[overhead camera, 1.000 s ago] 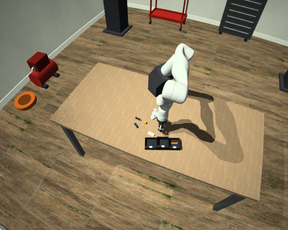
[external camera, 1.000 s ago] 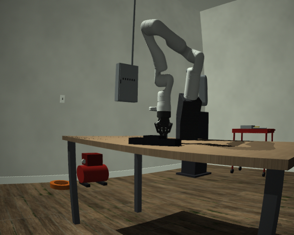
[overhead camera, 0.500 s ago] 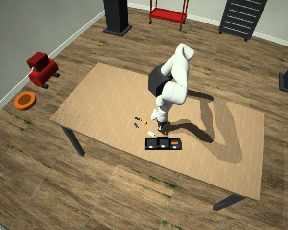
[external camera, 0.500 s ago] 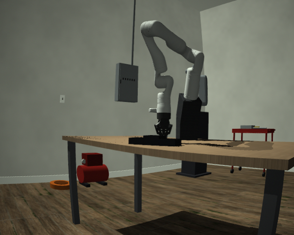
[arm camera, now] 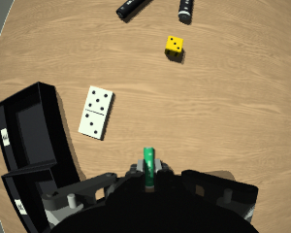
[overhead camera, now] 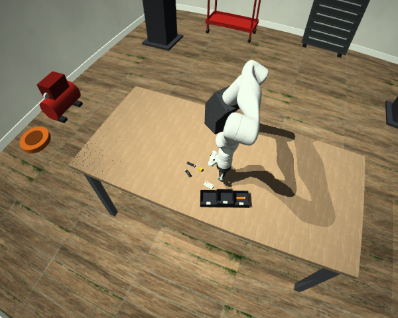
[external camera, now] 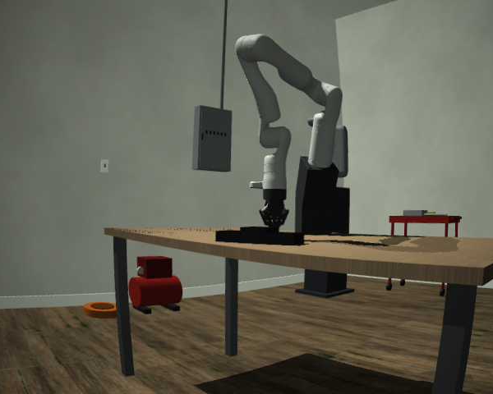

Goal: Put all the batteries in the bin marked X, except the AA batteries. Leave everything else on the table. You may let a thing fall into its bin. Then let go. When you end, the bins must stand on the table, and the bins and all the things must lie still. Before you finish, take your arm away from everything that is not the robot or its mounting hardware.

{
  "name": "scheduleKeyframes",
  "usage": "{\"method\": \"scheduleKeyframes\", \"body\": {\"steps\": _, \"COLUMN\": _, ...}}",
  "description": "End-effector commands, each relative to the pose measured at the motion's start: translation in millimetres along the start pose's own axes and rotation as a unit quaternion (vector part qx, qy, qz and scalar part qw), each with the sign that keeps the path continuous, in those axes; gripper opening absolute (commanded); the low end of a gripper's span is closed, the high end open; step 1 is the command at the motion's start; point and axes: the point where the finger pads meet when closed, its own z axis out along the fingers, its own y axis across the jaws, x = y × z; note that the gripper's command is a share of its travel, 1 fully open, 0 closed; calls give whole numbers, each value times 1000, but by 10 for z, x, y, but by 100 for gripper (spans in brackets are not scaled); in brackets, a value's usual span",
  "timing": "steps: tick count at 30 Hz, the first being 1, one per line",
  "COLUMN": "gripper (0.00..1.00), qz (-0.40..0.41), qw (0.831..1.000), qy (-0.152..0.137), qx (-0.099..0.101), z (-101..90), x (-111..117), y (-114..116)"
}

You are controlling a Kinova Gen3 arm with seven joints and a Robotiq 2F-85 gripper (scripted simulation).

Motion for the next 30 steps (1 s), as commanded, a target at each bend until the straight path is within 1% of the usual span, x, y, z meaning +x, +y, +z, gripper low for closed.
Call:
{"method": "scheduleKeyframes", "body": {"steps": 1, "gripper": 5, "qz": 0, "qw": 1000, "qy": 0, "qx": 1, "z": 8, "x": -3, "y": -12}}
{"method": "scheduleKeyframes", "body": {"steps": 21, "gripper": 5, "qz": 0, "qw": 1000, "qy": 0, "qx": 1, "z": 8, "x": -3, "y": -12}}
{"method": "scheduleKeyframes", "body": {"steps": 23, "gripper": 5, "qz": 0, "qw": 1000, "qy": -1, "qx": -2, "z": -72, "x": -11, "y": 12}}
{"method": "scheduleKeyframes", "body": {"steps": 30, "gripper": 5, "qz": 2, "qw": 1000, "qy": -1, "qx": -2, "z": -304, "x": -19, "y": 14}}
